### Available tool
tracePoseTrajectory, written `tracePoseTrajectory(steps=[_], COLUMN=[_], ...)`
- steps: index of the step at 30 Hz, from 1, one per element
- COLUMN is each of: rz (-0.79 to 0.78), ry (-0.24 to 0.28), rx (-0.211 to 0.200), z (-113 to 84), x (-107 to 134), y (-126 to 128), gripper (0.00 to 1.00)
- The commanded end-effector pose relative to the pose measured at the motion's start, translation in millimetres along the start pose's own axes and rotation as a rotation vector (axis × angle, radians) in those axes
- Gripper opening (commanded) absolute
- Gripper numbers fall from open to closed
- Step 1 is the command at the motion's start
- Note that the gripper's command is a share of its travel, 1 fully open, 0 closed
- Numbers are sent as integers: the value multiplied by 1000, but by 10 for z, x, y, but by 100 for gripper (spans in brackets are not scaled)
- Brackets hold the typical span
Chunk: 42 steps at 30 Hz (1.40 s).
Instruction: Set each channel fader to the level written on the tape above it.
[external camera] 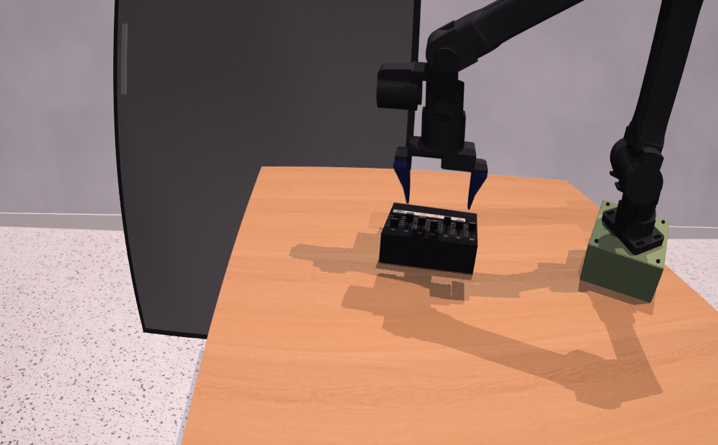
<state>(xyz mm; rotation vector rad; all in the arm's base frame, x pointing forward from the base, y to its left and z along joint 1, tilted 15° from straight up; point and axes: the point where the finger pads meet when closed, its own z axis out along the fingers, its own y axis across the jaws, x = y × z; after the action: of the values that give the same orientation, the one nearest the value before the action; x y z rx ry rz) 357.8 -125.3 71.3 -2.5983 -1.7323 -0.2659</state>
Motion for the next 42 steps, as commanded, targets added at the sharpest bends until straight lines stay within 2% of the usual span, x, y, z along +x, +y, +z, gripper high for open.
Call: tracePoseTrajectory(steps=[1, 2, 5, 7, 9, 10, 11, 12, 13, 14, 17, 19, 20, 28, 34, 36, 37, 39, 42], rz=[-87, -87, -202, -244, -245, -245, -271, -270, -260, -259, -267, -267, -242, -311, -529, -529, -575, -696, -859], ry=[10, 10, 46, 58, 74, 74, 78, 80, 97, 99, 82, 82, 78, 73, 58, 58, 64, 45, 37], rx=[-91, -91, -106, -116, -89, -89, -84, -79, -38, -35, -68, -68, -74, -83, -103, -103, -93, -118, -121], z=[-523, -523, -816, -938, -839, -839, -822, -799, -645, -631, -711, -711, -727, -720, -705, -705, -701, -697, -643], x=[-326, -326, -668, -796, -839, -839, -737, -734, -711, -709, -734, -734, -836, -807, -770, -770, -761, -771, -795], y=[289, 289, 240, 213, 202, 202, 219, 194, 17, 0, 126, 126, 114, 162, 275, 275, 257, 355, 396], gripper=[100, 100, 100, 100, 100, 100, 100, 100, 100, 100, 100, 100, 100, 100, 100, 100, 100, 100, 100])
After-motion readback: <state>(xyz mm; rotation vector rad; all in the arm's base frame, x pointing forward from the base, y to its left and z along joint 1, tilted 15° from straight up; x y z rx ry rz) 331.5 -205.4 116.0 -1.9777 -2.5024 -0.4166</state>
